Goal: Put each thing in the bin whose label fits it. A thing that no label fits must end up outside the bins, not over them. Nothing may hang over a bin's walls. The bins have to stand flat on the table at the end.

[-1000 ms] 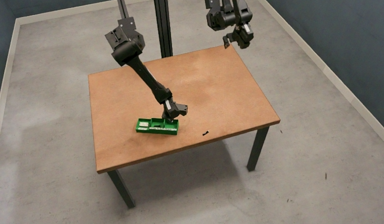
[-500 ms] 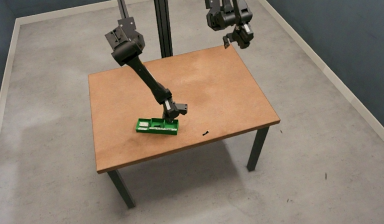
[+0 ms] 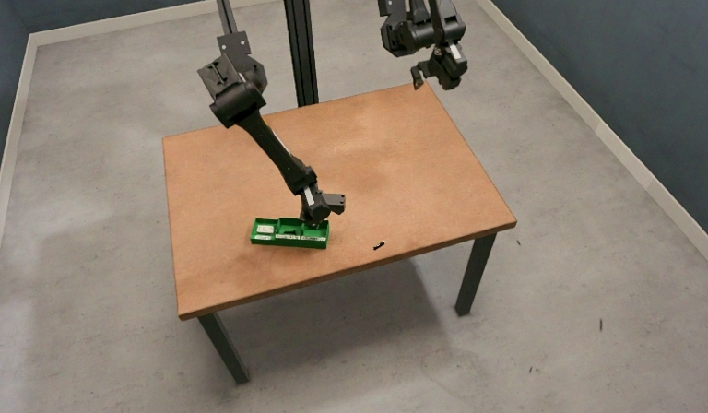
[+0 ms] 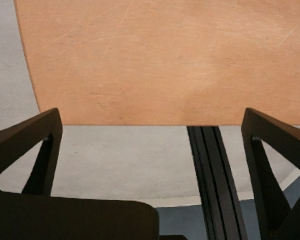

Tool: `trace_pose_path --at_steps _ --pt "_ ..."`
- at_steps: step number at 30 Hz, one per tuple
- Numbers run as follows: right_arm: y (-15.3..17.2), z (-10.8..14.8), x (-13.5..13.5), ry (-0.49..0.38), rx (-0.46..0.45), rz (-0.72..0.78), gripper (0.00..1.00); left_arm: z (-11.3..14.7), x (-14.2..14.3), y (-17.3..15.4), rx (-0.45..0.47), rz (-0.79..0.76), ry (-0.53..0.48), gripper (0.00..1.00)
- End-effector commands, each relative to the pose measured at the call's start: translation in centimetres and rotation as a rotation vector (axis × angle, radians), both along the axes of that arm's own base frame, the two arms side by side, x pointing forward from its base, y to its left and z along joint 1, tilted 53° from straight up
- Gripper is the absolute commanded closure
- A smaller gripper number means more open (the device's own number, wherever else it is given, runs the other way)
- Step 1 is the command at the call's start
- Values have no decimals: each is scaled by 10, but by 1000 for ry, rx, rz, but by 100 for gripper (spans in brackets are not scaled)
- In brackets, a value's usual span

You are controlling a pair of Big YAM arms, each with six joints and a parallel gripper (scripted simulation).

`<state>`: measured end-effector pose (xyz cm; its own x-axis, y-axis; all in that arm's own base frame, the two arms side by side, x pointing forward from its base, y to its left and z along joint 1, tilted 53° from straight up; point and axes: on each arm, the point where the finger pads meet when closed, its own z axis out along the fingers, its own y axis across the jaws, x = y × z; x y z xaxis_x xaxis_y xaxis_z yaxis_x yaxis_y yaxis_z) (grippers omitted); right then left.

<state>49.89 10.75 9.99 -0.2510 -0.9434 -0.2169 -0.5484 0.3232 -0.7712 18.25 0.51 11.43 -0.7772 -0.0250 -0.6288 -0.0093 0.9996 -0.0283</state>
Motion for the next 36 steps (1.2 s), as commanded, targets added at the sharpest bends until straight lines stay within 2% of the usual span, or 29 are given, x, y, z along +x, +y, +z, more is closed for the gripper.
trace_pose_path --at_steps 1,18,31,32,36 --pt "-6 -6 11 -4 -8 -6 90 27 4 1 2 4 -48 0" --pt "-9 -24 34 -3 -8 -6 90 27 4 1 2 4 -48 0" --pt "-3 -20 28 -2 -2 0 90 27 4 1 2 4 -48 0" --pt "-3 -20 28 -2 -2 0 71 27 4 1 2 4 -48 0" --pt "-3 -20 29 -2 -2 0 71 27 4 1 2 4 -48 0"
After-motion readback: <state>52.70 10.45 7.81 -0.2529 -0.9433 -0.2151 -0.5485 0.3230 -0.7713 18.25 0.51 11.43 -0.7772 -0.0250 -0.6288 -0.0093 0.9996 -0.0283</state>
